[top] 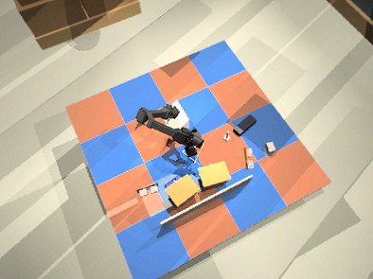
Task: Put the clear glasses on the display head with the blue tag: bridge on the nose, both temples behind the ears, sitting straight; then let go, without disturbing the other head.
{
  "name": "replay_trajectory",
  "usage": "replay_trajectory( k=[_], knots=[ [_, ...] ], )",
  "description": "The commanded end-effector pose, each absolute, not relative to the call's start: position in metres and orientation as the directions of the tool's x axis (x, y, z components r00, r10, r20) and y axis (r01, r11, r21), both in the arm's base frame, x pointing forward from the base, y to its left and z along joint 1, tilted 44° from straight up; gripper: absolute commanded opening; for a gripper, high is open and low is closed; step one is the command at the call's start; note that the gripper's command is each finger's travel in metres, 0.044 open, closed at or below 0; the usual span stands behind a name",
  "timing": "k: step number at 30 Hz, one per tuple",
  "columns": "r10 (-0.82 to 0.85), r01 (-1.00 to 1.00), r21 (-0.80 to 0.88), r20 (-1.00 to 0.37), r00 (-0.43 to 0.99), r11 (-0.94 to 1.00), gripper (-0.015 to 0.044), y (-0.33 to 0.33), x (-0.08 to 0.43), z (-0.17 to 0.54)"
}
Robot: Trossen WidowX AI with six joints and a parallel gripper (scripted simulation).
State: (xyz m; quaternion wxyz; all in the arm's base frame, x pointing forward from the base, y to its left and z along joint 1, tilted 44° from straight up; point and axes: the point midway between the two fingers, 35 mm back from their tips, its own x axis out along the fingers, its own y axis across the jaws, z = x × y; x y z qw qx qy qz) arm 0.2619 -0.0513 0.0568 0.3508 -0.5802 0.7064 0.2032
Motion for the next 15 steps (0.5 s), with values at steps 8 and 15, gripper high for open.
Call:
replay_trajectory(
  k=[8, 15],
  knots=[
    [-0.68, -0.964, -0.115, -0.729, -0.081, 0.238, 0.012, -0.054, 0.261, 0.054],
    [-0.679, -0.964, -0.115, -0.73, -0.081, 0.238, 0.012, -0.062, 0.26, 0.046]
  ],
)
